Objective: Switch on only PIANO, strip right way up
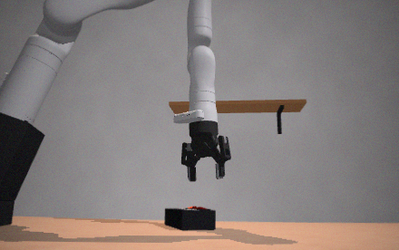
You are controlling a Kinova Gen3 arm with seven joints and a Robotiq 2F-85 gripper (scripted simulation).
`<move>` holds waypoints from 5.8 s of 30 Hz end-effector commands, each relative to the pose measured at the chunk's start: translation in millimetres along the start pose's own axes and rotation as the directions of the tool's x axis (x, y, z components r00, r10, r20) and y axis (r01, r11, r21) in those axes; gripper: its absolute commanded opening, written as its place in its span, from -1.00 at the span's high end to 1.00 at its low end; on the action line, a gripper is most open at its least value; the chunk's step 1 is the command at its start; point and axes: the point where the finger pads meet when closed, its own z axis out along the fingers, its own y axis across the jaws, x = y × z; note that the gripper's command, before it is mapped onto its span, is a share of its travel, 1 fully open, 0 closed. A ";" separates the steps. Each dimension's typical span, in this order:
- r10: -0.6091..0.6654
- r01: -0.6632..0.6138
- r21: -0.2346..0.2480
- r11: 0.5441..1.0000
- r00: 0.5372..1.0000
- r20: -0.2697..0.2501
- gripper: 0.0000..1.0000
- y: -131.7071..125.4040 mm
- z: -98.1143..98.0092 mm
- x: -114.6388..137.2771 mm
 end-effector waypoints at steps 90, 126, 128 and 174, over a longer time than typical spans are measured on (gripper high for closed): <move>0.198 -0.200 -0.044 0.979 0.979 -0.048 -1.00 -8.7 -44.9 33.4; 0.886 -0.885 0.059 -0.462 -0.463 -0.002 -1.00 -45.6 -3.0 67.4; 0.876 -0.874 0.060 -0.482 -0.483 0.001 -1.00 -46.1 -2.5 68.2; 0.867 -0.865 0.060 -0.497 -0.498 0.003 1.00 -46.5 -2.0 68.8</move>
